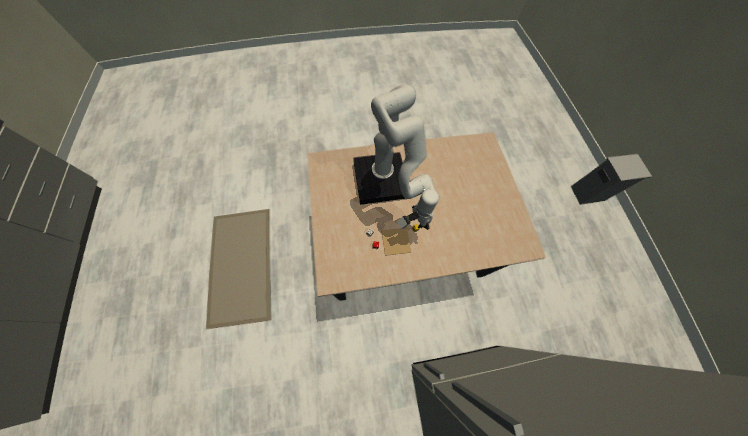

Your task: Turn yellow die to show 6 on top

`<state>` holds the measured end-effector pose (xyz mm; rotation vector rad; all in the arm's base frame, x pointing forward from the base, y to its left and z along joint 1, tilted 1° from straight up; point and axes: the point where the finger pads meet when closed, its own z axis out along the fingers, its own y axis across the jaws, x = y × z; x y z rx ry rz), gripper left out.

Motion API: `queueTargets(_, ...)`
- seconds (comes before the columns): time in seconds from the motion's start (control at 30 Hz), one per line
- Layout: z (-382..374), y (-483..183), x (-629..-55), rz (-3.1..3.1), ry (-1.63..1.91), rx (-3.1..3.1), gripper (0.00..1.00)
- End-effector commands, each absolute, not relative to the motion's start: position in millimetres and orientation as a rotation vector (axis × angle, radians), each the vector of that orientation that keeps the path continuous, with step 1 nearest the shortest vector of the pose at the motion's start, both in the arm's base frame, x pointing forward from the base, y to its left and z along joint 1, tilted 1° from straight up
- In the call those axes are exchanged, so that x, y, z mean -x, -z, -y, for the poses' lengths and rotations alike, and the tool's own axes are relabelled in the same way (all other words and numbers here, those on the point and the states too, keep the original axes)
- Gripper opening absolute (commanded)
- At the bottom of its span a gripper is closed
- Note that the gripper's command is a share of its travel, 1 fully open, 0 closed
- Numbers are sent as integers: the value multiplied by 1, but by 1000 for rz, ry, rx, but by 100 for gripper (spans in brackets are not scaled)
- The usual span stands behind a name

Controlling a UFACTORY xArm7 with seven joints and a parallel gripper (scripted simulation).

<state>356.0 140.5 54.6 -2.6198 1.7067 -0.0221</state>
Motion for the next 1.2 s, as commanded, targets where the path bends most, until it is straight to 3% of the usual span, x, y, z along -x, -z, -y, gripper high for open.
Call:
queueTargets(0.0, -141, -55, -357, -1705, 26, 2617, 47)
queueTargets(1.17, -142, -13, -358, -1705, 26, 2617, 47)
